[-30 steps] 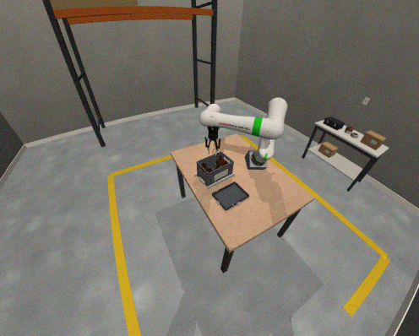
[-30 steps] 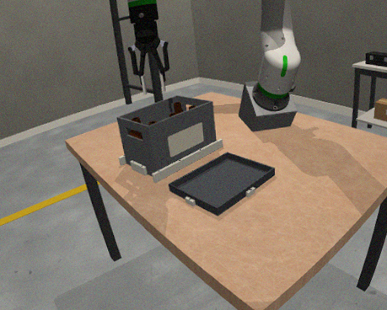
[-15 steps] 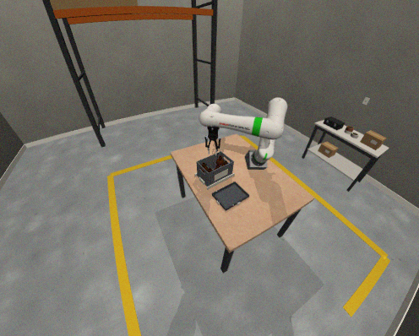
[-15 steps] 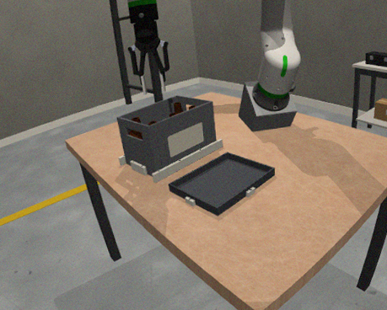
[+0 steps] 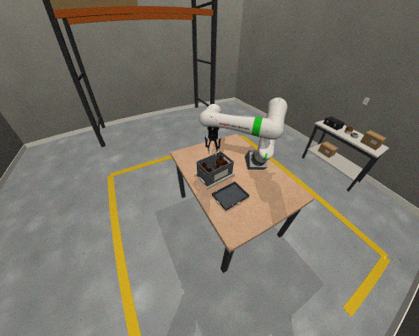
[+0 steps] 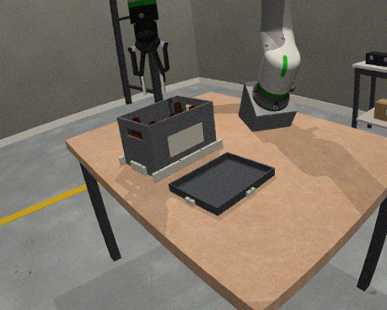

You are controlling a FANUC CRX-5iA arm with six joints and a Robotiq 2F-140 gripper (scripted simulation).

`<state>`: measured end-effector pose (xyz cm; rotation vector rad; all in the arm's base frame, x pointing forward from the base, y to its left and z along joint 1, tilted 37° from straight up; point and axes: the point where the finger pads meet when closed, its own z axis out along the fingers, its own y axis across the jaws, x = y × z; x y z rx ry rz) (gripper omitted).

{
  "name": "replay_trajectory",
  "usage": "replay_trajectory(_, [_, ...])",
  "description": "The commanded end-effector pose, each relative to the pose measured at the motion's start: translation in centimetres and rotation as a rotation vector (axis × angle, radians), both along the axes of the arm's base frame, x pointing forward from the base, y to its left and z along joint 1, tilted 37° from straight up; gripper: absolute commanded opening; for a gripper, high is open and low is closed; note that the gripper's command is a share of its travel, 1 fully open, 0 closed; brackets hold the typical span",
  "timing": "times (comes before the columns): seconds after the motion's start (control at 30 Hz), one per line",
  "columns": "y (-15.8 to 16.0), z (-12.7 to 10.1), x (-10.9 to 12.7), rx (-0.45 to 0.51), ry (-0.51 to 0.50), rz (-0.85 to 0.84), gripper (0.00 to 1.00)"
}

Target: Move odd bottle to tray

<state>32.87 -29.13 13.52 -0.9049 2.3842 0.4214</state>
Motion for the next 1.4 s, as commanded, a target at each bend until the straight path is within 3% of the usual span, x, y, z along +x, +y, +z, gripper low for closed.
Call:
replay_trajectory(0.0, [0.0,0.0,0.0,-0.001,0.000,-0.001,0.44])
replay_trajectory(1.37, [1.8,-3.2,1.5,-0.001,0.000,0.000,0.44])
